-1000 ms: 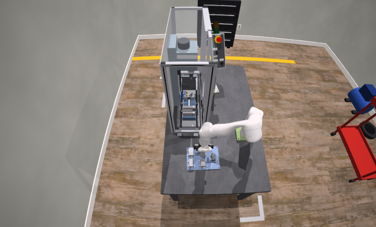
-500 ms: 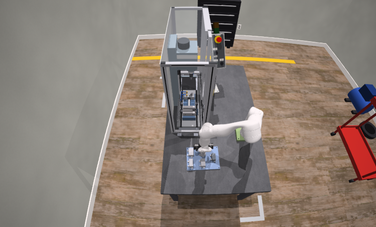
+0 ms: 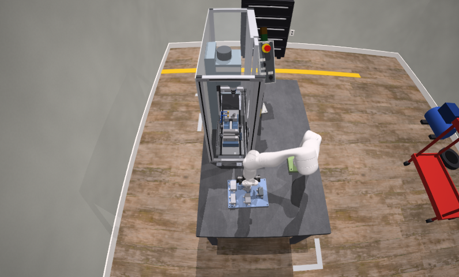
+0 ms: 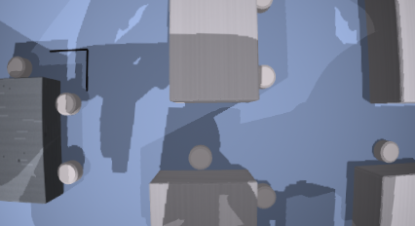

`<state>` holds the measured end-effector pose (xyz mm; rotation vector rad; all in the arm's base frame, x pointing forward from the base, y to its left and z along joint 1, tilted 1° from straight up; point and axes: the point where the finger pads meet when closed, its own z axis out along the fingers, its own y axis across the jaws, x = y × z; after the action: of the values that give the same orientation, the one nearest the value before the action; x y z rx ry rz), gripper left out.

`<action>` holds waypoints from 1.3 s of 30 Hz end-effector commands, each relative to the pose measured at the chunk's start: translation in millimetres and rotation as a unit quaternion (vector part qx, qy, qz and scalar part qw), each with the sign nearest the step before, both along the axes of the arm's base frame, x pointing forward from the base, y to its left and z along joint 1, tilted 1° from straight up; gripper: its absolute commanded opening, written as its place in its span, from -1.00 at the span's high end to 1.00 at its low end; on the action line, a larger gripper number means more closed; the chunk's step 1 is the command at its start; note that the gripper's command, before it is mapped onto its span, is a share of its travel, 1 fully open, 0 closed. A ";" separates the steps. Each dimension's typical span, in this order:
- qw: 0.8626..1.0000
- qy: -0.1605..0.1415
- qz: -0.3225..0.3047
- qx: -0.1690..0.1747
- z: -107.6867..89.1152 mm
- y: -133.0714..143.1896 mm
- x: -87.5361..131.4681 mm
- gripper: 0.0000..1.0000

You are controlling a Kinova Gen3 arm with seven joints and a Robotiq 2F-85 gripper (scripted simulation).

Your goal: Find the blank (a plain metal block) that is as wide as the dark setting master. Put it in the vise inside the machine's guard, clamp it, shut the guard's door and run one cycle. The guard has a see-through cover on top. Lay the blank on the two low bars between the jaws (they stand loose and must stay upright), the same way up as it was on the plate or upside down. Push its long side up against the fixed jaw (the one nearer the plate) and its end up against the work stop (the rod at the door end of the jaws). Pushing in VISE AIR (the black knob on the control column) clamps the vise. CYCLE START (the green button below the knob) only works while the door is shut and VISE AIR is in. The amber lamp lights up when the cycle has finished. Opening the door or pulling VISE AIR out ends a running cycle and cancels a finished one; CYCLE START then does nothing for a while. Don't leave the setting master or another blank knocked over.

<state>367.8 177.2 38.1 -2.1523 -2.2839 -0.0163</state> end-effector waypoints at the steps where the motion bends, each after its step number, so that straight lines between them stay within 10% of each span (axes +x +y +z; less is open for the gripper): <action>1: 1.000 -0.001 0.000 0.000 -0.4 0.2 0.4 -1.00; 34: 1.000 -0.001 0.000 0.000 -9.4 0.3 0.5 -1.00; 35: 1.000 -0.001 0.000 0.000 -9.4 0.3 0.5 0.80; 39: 1.000 -0.001 0.000 0.000 -9.4 0.3 0.5 0.80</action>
<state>367.8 177.3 28.1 -2.1523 -2.2839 -0.0163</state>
